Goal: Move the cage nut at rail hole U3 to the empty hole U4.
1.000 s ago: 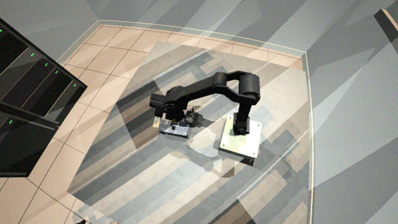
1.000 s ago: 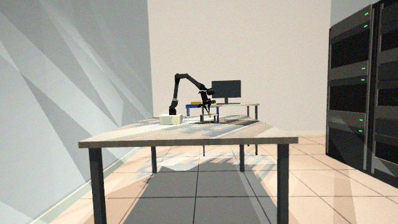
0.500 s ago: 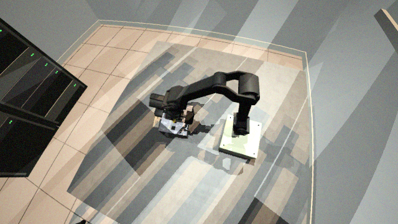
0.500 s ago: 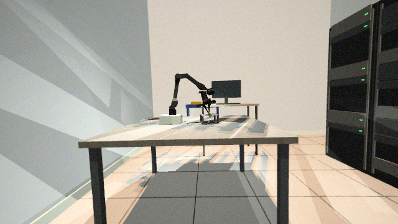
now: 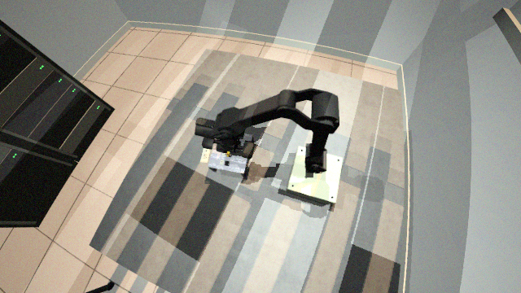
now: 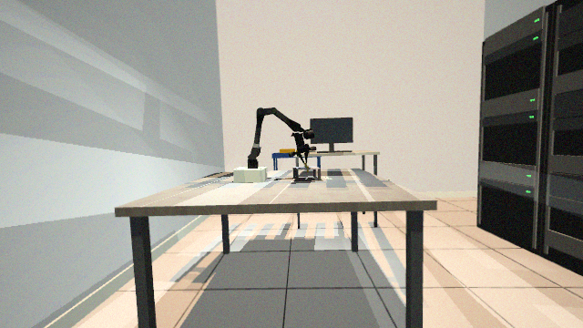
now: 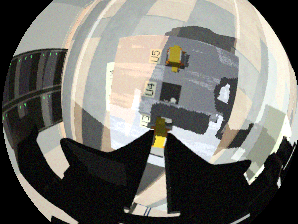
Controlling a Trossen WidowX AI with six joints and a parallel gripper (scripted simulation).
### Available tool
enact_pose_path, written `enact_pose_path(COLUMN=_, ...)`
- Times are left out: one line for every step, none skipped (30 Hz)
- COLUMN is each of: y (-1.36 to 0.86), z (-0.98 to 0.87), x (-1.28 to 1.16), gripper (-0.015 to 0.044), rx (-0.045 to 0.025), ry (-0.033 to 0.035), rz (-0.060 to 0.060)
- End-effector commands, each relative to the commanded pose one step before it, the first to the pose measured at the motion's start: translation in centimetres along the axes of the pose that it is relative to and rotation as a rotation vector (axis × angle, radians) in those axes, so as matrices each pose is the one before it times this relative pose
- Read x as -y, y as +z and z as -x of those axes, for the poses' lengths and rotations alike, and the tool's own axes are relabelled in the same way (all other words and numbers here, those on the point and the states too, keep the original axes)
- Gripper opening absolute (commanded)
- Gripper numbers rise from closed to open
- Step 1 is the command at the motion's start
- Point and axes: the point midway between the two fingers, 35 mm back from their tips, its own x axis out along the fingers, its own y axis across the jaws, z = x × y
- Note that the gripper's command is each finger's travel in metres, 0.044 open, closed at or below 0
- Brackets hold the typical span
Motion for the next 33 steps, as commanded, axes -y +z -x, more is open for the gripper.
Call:
enact_pose_path(y=-0.075, z=0.059, x=-0.075, gripper=0.0038, rx=-0.00583, ry=-0.0006, rz=-0.0035)
enact_pose_path(y=0.0, z=0.01, x=-0.006, gripper=0.0038, rx=-0.00001, ry=-0.00099, rz=0.0)
enact_pose_path(y=0.0, z=0.011, x=-0.007, gripper=0.0038, rx=-0.00001, ry=-0.00105, rz=0.0)
enact_pose_path(y=0.0, z=0.004, x=-0.002, gripper=0.0038, rx=-0.00001, ry=-0.00025, rz=0.0)
enact_pose_path(y=0.0, z=0.006, x=-0.003, gripper=0.0038, rx=-0.00001, ry=-0.00043, rz=0.0)
enact_pose_path(y=0.0, z=0.009, x=-0.005, gripper=0.0038, rx=-0.00002, ry=-0.00064, rz=0.0)
enact_pose_path(y=0.0, z=0.001, x=-0.001, gripper=0.0038, rx=0.0, ry=-0.00027, rz=0.0)
enact_pose_path(y=0.0, z=0.003, x=-0.003, gripper=0.0038, rx=0.0, ry=-0.00057, rz=0.0)
enact_pose_path(y=0.0, z=0.002, x=-0.002, gripper=0.0038, rx=0.0, ry=-0.00025, rz=0.0)
enact_pose_path(y=0.0, z=0.004, x=-0.003, gripper=0.0038, rx=-0.00001, ry=-0.00052, rz=0.0)
enact_pose_path(y=0.0, z=0.005, x=-0.004, gripper=0.0038, rx=-0.00001, ry=-0.0007, rz=0.0)
enact_pose_path(y=0.0, z=0.006, x=-0.005, gripper=0.0038, rx=-0.00001, ry=-0.00091, rz=0.0)
enact_pose_path(y=0.0, z=0.008, x=-0.007, gripper=0.0038, rx=-0.00001, ry=-0.00115, rz=0.0)
enact_pose_path(y=0.0, z=0.003, x=-0.002, gripper=0.0038, rx=0.0, ry=-0.00025, rz=0.0)
enact_pose_path(y=0.0, z=0.006, x=-0.003, gripper=0.0038, rx=-0.00001, ry=-0.00043, rz=0.0)
enact_pose_path(y=0.0, z=0.009, x=-0.005, gripper=0.0038, rx=-0.00001, ry=-0.00064, rz=0.0)
enact_pose_path(y=0.0, z=0.012, x=-0.006, gripper=0.0038, rx=-0.00001, ry=-0.0009, rz=0.0)
enact_pose_path(y=0.0, z=0.013, x=-0.007, gripper=0.0038, rx=-0.00002, ry=-0.00096, rz=0.0)
enact_pose_path(y=0.0, z=0.015, x=-0.008, gripper=0.0038, rx=-0.00002, ry=-0.00107, rz=0.0)
enact_pose_path(y=0.0, z=0.017, x=-0.009, gripper=0.0038, rx=-0.00002, ry=-0.00122, rz=0.0)
enact_pose_path(y=0.0, z=0.015, x=-0.008, gripper=0.0038, rx=-0.00002, ry=-0.00112, rz=0.0)
enact_pose_path(y=0.0, z=0.01, x=-0.005, gripper=0.0038, rx=-0.00001, ry=-0.0007, rz=0.0)
enact_pose_path(y=0.0, z=0.003, x=-0.002, gripper=0.0038, rx=0.0, ry=-0.00023, rz=0.0)
enact_pose_path(y=0.0, z=0.0, x=0.0, gripper=0.0038, rx=0.0, ry=0.0, rz=0.0)
enact_pose_path(y=0.0, z=0.0, x=0.0, gripper=0.0038, rx=0.0, ry=0.0, rz=0.0)
enact_pose_path(y=0.0, z=0.012, x=-0.003, gripper=0.0038, rx=-0.00002, ry=0.00003, rz=0.0)
enact_pose_path(y=0.0, z=0.026, x=-0.006, gripper=0.0038, rx=-0.00005, ry=0.00007, rz=0.0)
enact_pose_path(y=0.0, z=0.014, x=-0.003, gripper=0.0038, rx=-0.00001, ry=0.0, rz=0.0)
enact_pose_path(y=0.0, z=0.018, x=-0.004, gripper=0.0038, rx=-0.00001, ry=0.0, rz=0.0)
enact_pose_path(y=0.0, z=0.022, x=-0.005, gripper=0.0038, rx=-0.00002, ry=0.0, rz=0.0)
enact_pose_path(y=0.0, z=0.012, x=-0.002, gripper=0.0038, rx=-0.00001, ry=-0.00002, rz=0.0)
enact_pose_path(y=0.0, z=0.016, x=-0.003, gripper=0.0038, rx=-0.00001, ry=-0.00003, rz=0.0)
enact_pose_path(y=0.0, z=0.019, x=-0.004, gripper=0.0038, rx=-0.00001, ry=-0.00003, rz=0.0)
